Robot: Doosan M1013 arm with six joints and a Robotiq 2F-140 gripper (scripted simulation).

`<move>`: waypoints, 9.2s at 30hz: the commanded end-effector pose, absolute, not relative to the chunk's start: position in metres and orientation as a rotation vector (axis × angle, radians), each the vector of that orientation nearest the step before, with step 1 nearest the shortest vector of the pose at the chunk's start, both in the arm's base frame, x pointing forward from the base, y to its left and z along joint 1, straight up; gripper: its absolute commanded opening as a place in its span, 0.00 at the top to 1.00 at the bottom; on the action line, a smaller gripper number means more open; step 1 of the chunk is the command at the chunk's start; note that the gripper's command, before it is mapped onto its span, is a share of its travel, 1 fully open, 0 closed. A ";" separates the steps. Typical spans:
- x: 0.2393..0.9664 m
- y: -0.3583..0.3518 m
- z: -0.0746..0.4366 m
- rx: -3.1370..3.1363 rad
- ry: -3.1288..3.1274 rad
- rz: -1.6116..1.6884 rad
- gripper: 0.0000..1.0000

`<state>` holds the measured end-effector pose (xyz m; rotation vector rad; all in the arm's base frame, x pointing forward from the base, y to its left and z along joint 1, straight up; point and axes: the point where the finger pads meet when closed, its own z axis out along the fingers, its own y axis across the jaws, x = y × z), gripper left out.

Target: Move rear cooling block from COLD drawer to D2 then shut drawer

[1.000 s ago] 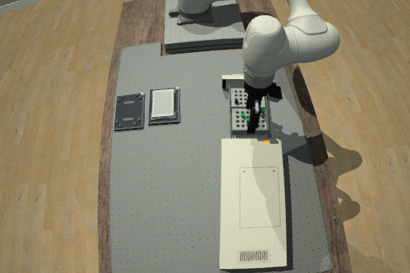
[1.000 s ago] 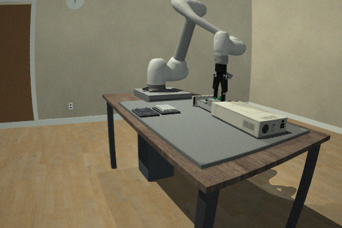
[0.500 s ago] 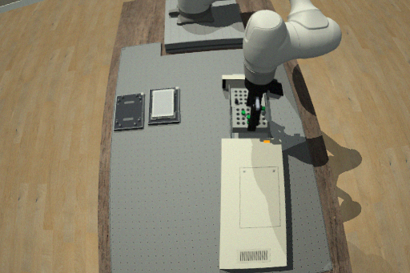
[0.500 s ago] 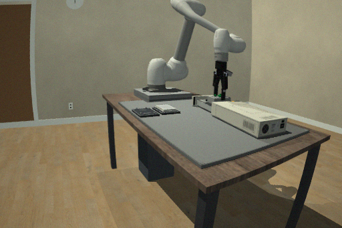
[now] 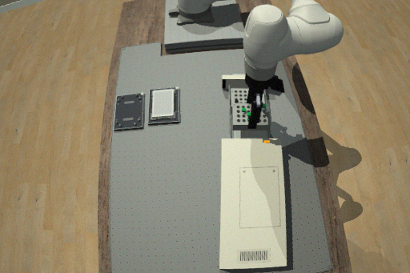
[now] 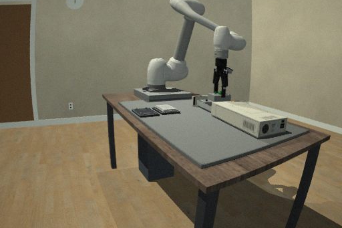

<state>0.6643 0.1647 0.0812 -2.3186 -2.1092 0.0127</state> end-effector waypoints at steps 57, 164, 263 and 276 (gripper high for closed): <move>0.670 0.167 0.130 -2.329 -2.106 -0.005 0.90; 0.624 0.006 0.126 -3.142 -0.030 0.003 0.90; 0.566 -0.218 0.128 -3.143 -0.036 0.002 0.90; 0.556 -0.252 0.127 -3.142 -0.036 0.006 0.90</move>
